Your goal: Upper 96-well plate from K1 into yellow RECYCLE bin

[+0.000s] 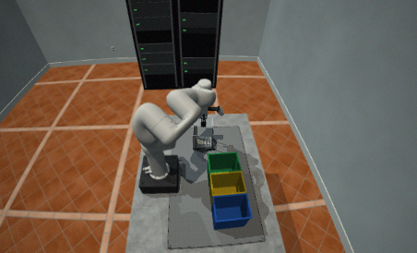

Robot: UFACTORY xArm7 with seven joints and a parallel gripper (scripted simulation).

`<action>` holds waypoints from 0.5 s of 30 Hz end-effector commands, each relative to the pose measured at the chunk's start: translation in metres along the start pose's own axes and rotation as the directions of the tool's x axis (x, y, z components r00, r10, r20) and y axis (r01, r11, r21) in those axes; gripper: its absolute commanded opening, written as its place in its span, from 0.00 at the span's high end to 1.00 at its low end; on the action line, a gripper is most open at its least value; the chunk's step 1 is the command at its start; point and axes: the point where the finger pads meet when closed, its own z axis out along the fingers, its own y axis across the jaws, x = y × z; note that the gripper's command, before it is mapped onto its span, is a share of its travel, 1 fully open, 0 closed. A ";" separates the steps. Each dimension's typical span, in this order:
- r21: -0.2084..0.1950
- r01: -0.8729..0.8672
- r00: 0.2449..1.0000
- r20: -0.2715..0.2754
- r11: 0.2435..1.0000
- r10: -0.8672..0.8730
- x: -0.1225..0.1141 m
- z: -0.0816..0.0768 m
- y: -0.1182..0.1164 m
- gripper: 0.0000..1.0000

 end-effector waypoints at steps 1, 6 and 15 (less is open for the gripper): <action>0.003 0.000 1.000 -0.002 1.000 0.000 0.001 -0.007 -0.001 1.00; 0.003 0.000 1.000 -0.002 1.000 0.000 0.001 -0.007 -0.001 1.00; 0.002 0.033 0.999 -0.002 0.999 -0.033 0.002 -0.007 0.002 1.00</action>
